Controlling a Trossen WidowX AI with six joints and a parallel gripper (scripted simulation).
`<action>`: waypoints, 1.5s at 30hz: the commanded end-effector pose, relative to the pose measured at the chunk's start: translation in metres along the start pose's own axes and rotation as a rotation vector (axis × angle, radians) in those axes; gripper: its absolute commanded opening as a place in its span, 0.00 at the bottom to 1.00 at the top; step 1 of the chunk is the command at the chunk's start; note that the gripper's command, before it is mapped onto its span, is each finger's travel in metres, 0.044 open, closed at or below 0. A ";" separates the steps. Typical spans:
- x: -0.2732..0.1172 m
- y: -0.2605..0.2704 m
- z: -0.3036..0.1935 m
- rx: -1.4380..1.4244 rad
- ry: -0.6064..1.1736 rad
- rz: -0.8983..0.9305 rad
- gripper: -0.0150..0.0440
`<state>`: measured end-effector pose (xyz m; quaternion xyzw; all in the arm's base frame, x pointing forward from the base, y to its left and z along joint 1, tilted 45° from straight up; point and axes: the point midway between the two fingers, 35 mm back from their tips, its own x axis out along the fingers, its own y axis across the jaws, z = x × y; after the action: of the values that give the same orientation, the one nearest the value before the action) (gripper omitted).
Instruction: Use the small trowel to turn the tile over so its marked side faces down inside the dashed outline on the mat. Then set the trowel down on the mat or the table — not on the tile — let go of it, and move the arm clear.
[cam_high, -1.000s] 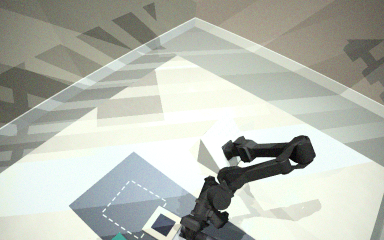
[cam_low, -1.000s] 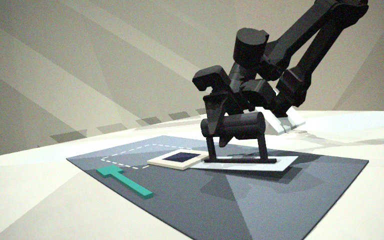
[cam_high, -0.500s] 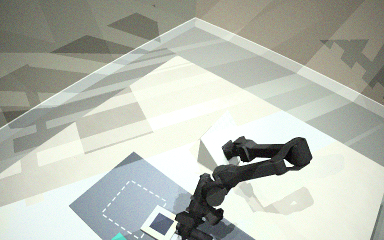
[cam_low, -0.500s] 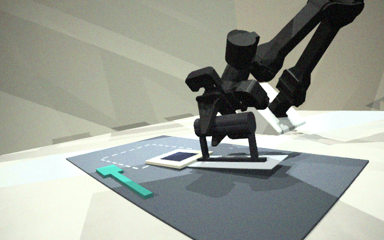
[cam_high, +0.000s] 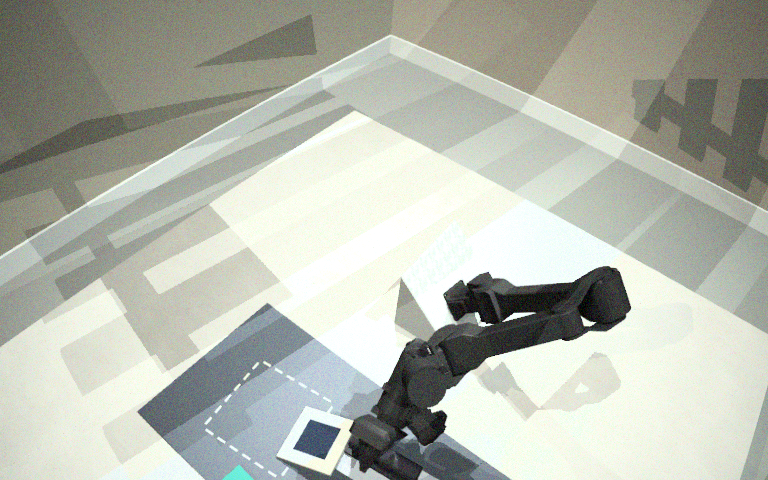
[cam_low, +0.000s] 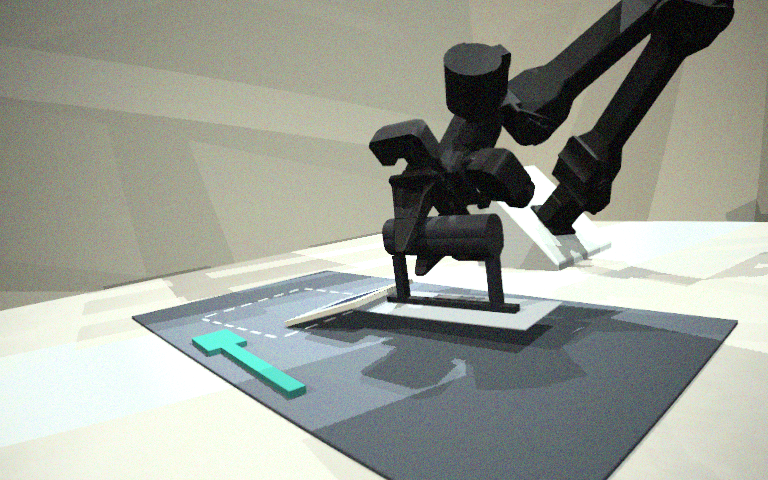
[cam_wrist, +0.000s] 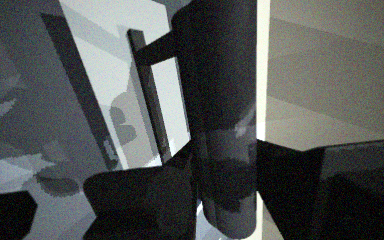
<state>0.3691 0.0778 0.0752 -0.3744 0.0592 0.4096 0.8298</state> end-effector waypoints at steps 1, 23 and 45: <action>-0.011 -0.020 -0.005 -0.025 0.007 -0.032 0.25; -0.028 -0.040 -0.060 -0.027 0.009 -0.032 0.25; -0.022 -0.034 -0.095 -0.029 0.010 -0.032 0.25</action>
<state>0.3953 -0.0069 0.0390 -0.3844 0.0556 0.4002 0.8301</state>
